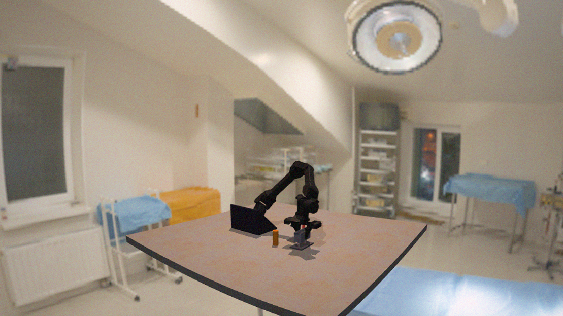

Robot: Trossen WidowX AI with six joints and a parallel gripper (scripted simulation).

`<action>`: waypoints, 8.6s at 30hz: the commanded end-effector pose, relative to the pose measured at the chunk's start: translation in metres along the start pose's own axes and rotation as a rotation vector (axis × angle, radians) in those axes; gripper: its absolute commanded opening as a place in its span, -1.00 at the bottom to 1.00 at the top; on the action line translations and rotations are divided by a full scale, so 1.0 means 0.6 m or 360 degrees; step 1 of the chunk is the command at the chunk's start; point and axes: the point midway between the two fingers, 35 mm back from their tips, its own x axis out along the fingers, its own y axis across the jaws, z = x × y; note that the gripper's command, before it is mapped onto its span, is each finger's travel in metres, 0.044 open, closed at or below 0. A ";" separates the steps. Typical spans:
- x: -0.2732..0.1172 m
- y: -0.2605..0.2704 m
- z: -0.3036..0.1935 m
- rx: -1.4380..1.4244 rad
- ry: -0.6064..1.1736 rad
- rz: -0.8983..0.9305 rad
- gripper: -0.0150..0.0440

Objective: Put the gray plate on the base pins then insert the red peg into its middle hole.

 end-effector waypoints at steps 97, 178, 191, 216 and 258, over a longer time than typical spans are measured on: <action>-0.174 -0.149 -0.285 -0.0574 0.0017 -0.0016 1.00; 0.001 -0.170 -0.312 -0.0637 0.0030 -0.0012 -0.49; -0.011 -0.168 -0.311 -0.0637 0.0026 -0.0012 -0.49; -0.116 -0.159 -0.302 -0.0627 0.0020 -0.0020 -0.49; -0.130 -0.042 -0.143 -0.0635 -0.0004 -0.0014 -0.49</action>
